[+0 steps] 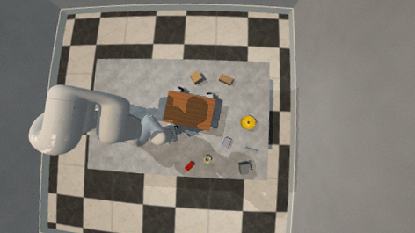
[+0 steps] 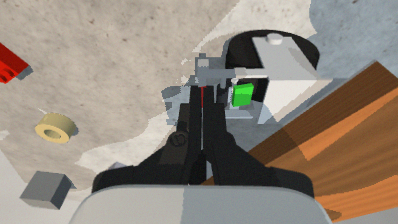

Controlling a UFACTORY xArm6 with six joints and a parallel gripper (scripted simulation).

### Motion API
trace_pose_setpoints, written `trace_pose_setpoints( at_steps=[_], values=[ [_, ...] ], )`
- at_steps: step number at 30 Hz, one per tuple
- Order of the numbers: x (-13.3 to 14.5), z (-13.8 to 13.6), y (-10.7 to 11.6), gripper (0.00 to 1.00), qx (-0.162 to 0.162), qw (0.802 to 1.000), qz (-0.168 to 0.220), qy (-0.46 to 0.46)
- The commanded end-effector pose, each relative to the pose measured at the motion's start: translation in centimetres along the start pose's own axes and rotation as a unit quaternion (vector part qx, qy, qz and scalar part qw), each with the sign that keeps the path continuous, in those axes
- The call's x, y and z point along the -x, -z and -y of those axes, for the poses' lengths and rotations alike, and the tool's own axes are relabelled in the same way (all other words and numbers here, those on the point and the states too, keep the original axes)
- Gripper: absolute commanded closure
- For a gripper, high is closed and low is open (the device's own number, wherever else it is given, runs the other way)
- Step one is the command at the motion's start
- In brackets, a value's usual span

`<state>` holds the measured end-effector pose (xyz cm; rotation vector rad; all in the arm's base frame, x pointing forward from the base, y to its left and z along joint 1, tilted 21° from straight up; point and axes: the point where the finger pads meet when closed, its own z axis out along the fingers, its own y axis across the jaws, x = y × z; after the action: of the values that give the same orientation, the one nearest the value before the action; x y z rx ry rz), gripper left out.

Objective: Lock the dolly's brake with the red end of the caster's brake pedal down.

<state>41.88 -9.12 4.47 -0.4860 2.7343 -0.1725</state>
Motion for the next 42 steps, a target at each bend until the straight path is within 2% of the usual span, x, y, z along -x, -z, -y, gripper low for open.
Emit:
trace_pose_setpoints(
  at_steps=[1,42],
  values=[
    [0.1,0.1,0.1,1.00,-0.003,1.000,-0.006,0.000],
    [0.1,0.1,-1.2,1.00,-0.003,1.000,-0.006,0.000]
  ],
)
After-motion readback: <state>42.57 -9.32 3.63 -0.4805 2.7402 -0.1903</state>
